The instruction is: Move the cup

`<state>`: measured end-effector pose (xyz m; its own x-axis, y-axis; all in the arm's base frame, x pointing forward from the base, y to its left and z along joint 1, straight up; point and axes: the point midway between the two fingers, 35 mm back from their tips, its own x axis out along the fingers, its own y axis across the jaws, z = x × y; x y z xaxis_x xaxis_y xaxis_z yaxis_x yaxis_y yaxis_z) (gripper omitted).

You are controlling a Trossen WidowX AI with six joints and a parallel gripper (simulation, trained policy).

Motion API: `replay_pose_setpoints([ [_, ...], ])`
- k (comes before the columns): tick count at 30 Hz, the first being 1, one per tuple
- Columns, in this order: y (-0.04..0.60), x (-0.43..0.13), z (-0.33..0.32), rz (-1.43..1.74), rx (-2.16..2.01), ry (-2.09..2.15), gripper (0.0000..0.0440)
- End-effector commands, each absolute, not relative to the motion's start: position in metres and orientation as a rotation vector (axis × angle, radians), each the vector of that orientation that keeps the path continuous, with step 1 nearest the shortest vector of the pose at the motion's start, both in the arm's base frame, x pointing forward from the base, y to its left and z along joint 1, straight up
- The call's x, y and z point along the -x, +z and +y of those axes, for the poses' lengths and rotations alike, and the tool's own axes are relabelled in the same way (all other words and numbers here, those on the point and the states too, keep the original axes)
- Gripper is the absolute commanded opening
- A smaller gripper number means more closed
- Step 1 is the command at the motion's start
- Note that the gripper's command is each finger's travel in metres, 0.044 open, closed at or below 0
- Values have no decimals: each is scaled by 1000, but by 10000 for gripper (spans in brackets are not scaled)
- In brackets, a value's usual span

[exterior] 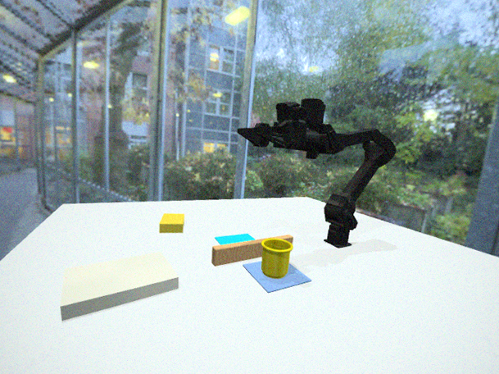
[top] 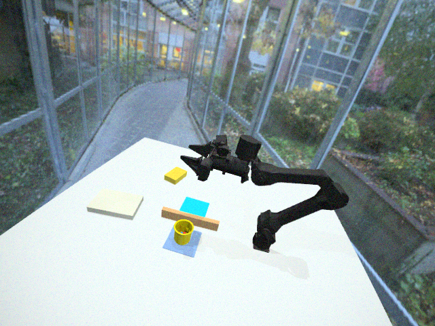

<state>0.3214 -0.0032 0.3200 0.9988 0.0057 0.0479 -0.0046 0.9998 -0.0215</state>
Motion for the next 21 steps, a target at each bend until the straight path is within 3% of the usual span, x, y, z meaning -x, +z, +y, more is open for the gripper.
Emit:
replay_pose_setpoints([
  [1,321,-321,-2,-49,21,8,374],
  [14,325,-323,5,17,-17,31,47],
  [17,324,-325,8,45,-42,38,59],
  [21,326,-327,12,78,-79,49,117],
])
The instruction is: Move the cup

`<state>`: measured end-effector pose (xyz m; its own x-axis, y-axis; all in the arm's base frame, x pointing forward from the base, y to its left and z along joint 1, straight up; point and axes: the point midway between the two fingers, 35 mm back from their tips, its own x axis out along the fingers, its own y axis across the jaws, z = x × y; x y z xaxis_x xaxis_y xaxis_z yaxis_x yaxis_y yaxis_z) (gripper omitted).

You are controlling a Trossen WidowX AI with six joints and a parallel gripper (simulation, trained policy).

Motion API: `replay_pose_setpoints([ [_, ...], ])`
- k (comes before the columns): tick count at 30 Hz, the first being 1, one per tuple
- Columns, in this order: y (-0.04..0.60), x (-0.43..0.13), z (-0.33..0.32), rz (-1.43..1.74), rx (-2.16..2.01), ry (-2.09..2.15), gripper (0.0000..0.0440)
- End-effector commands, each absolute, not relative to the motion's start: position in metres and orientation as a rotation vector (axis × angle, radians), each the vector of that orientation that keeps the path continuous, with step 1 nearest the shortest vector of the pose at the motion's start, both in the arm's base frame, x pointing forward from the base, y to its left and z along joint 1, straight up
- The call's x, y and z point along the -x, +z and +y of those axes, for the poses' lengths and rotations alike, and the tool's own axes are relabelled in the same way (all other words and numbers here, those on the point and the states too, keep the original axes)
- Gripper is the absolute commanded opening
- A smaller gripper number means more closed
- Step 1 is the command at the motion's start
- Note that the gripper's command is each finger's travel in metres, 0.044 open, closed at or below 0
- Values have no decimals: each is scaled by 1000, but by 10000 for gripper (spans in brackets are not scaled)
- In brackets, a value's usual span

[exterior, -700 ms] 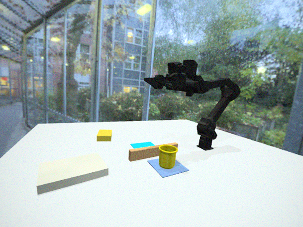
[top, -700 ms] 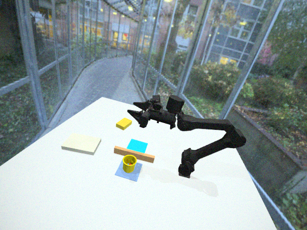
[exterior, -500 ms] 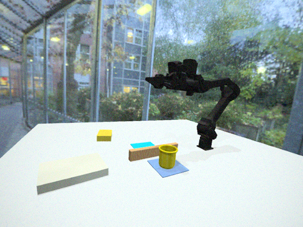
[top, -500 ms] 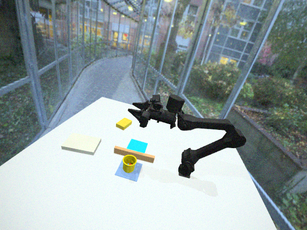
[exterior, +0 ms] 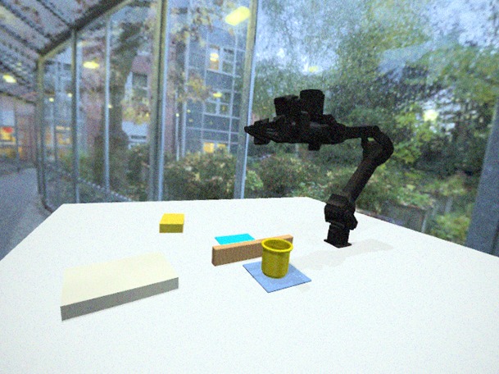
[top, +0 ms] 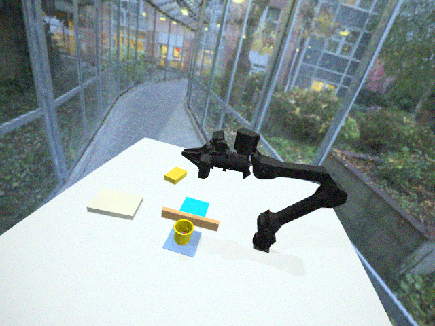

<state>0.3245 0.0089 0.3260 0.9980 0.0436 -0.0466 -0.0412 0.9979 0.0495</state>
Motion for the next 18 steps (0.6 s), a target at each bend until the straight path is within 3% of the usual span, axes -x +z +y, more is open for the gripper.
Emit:
replay_pose_setpoints([
  [1,326,-328,13,86,-89,52,131],
  [5,328,-330,18,122,-130,63,148],
  [18,328,-337,34,262,-272,82,134],
])
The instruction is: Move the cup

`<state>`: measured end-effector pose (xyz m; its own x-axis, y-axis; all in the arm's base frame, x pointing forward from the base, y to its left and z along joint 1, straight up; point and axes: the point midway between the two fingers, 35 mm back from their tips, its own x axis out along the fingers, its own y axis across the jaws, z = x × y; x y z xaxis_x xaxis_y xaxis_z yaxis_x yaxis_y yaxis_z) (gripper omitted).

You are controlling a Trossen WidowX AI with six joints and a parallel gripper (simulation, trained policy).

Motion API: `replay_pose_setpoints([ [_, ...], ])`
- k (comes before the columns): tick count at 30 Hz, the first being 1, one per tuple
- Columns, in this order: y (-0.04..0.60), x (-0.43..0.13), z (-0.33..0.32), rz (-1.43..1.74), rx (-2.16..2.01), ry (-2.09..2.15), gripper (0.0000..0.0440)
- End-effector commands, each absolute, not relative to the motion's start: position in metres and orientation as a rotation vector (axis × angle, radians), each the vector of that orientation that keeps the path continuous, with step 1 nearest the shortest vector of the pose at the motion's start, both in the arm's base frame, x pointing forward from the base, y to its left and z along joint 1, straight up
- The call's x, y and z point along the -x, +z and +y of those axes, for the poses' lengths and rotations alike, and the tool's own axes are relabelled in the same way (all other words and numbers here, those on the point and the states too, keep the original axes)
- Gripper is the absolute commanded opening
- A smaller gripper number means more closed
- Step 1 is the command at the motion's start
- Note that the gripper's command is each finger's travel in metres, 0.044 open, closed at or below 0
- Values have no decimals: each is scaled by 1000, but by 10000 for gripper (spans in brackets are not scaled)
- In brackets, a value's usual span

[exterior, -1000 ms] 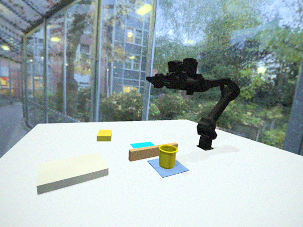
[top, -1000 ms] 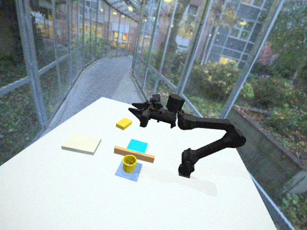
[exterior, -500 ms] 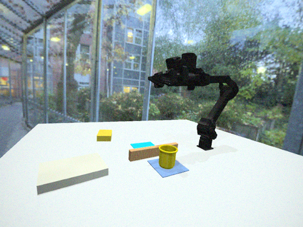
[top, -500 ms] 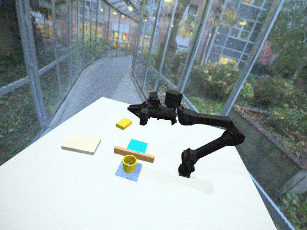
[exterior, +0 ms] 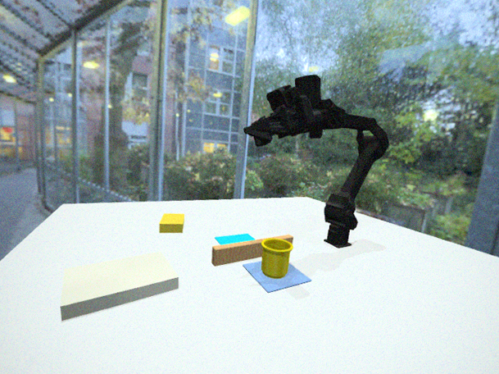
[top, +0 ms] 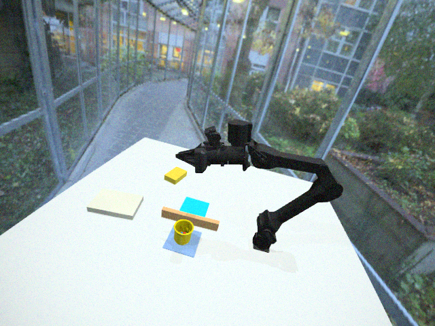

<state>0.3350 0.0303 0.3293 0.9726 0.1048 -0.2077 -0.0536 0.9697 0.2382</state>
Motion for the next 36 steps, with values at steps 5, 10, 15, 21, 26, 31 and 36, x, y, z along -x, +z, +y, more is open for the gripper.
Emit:
replay_pose_setpoints([
  [5,327,-340,41,322,-333,80,133],
  [10,326,-342,47,386,-395,73,136],
  [15,324,-343,54,452,-460,60,142],
  [21,322,-344,62,534,-538,37,149],
  [26,319,-344,69,604,-602,11,153],
  [31,314,-344,75,675,-664,-23,155],
  [36,309,-344,81,746,-721,-65,156],
])
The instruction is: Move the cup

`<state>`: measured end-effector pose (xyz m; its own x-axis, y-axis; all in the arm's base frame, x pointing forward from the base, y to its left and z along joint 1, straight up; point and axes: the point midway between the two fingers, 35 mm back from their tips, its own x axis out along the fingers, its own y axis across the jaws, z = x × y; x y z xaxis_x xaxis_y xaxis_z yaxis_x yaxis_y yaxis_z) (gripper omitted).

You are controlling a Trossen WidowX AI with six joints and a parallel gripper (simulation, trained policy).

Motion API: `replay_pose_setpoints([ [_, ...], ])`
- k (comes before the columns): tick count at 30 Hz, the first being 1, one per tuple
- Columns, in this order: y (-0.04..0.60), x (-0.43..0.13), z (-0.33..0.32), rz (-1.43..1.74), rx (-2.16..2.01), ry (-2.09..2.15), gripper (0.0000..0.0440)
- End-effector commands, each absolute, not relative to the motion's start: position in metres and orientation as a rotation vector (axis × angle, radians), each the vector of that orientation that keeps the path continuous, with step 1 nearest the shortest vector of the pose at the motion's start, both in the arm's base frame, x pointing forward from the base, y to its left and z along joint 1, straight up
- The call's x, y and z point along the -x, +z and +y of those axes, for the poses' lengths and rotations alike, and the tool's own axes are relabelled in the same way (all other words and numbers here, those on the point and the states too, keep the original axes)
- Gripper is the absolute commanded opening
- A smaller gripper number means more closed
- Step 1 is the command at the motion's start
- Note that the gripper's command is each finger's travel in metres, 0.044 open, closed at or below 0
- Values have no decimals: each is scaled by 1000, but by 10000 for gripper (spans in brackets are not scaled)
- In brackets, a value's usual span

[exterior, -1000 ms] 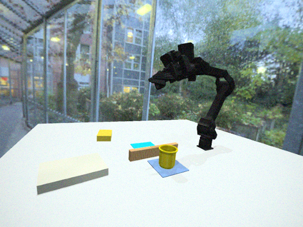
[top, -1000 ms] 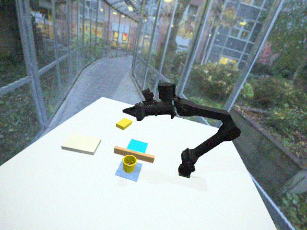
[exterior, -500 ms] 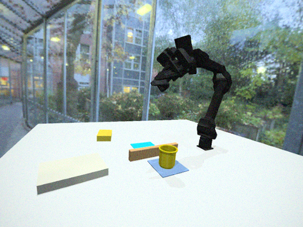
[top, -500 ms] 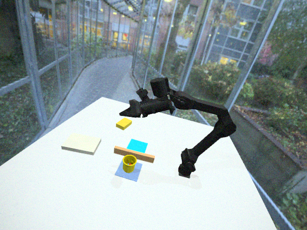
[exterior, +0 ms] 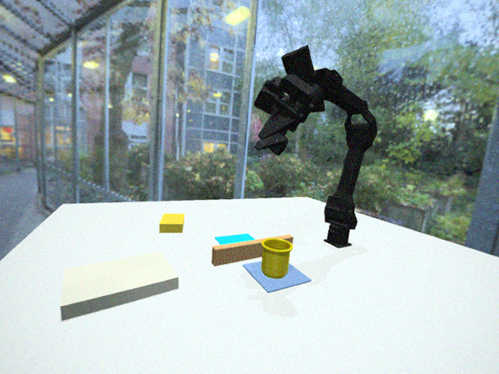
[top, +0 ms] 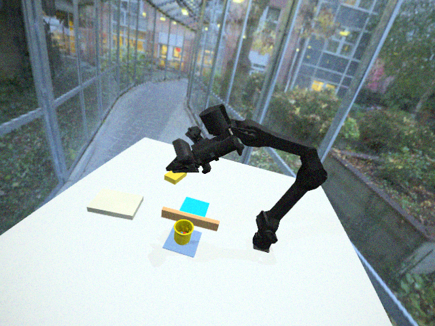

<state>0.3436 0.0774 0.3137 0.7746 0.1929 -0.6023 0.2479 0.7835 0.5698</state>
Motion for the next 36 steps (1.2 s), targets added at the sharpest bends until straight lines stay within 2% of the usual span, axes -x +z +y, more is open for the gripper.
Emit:
replay_pose_setpoints([
  [1,308,-343,82,761,-732,-75,156],
  [19,281,-335,94,1004,-878,-294,155],
  [30,258,-326,91,1137,-893,-457,135],
  [36,240,-321,87,1209,-872,-546,145],
])
